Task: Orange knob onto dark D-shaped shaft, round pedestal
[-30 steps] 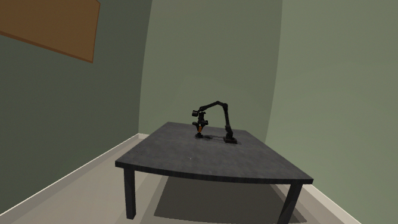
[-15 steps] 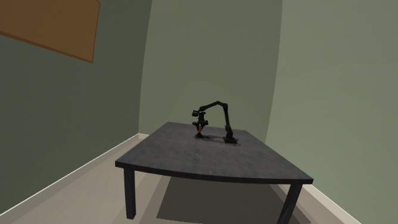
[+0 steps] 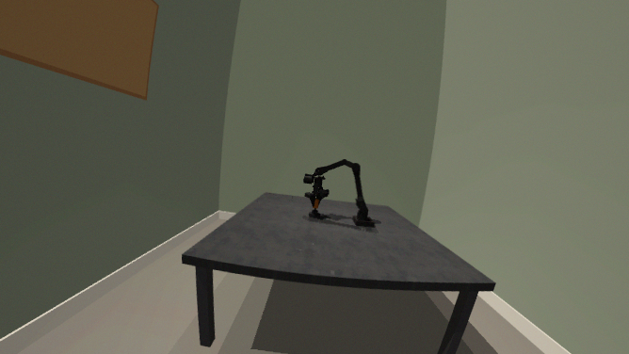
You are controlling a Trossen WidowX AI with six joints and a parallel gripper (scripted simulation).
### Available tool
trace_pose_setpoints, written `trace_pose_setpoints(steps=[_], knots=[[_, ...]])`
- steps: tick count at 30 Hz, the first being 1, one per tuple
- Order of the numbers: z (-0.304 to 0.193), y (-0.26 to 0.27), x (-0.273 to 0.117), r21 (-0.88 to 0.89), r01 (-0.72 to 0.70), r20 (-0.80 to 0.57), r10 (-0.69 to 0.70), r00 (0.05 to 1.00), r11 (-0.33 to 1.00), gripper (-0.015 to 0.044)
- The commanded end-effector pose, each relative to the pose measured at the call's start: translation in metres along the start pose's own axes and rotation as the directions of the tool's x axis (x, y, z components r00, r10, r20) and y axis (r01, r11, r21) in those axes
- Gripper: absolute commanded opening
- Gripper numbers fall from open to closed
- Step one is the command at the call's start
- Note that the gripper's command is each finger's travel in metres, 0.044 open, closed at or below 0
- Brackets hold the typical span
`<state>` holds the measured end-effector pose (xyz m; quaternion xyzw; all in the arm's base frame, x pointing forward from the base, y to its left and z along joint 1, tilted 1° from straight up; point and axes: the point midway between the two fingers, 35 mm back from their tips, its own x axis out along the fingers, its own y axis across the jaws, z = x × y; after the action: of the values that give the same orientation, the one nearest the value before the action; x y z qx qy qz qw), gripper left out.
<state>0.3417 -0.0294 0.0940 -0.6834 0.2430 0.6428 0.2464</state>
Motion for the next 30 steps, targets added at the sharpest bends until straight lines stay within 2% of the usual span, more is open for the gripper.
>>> trace_pose_setpoints(steps=[1, 30], knots=[[0.0001, 0.0, 0.0025, -0.039, -0.001, 0.0, 0.001, 1.0, 0.999, 0.0], [0.0004, 0.0003, 0.0055, -0.051, -0.001, 0.0, 0.001, 1.0, 0.999, 0.0]])
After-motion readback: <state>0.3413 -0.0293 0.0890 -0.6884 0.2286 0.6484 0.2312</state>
